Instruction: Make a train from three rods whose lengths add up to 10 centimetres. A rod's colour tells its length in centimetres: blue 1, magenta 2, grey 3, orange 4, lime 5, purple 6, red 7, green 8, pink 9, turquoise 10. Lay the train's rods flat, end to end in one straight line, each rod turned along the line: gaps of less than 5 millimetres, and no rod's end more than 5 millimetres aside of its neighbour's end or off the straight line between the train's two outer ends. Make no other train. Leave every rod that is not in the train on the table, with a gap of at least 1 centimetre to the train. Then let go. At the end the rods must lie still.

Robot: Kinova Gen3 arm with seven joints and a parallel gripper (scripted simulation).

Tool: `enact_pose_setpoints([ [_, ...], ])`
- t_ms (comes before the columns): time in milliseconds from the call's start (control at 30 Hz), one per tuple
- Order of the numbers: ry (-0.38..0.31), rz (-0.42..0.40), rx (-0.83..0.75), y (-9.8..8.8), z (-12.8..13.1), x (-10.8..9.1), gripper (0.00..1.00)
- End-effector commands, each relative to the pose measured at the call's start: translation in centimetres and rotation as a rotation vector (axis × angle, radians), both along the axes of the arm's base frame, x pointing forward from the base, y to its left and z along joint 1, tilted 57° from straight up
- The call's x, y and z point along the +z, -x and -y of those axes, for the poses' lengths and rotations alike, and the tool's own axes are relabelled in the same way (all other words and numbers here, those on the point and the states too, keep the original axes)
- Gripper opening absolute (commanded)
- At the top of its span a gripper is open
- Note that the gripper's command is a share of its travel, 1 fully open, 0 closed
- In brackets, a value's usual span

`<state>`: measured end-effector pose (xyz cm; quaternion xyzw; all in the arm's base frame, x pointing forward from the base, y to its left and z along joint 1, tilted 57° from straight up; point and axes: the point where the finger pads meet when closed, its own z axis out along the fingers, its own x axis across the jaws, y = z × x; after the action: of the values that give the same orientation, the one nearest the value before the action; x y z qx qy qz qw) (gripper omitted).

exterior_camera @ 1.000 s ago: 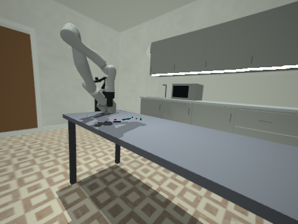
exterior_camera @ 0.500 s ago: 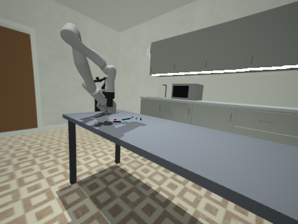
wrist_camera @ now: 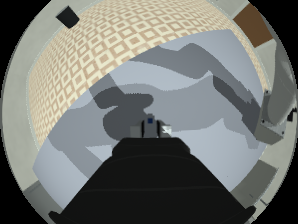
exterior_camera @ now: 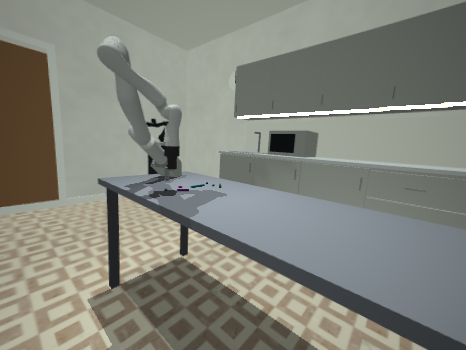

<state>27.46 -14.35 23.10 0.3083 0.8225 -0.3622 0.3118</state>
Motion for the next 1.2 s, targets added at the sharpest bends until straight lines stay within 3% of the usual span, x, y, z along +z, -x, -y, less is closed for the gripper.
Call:
enact_pose_setpoints([
  [0, 0.007, -0.003, -0.008, 0.1, 0.5, -0.1, 0.54],
  [1167, 0.007, -0.003, -0.008, -0.8, 3.1, -1.8, 0.54],
])
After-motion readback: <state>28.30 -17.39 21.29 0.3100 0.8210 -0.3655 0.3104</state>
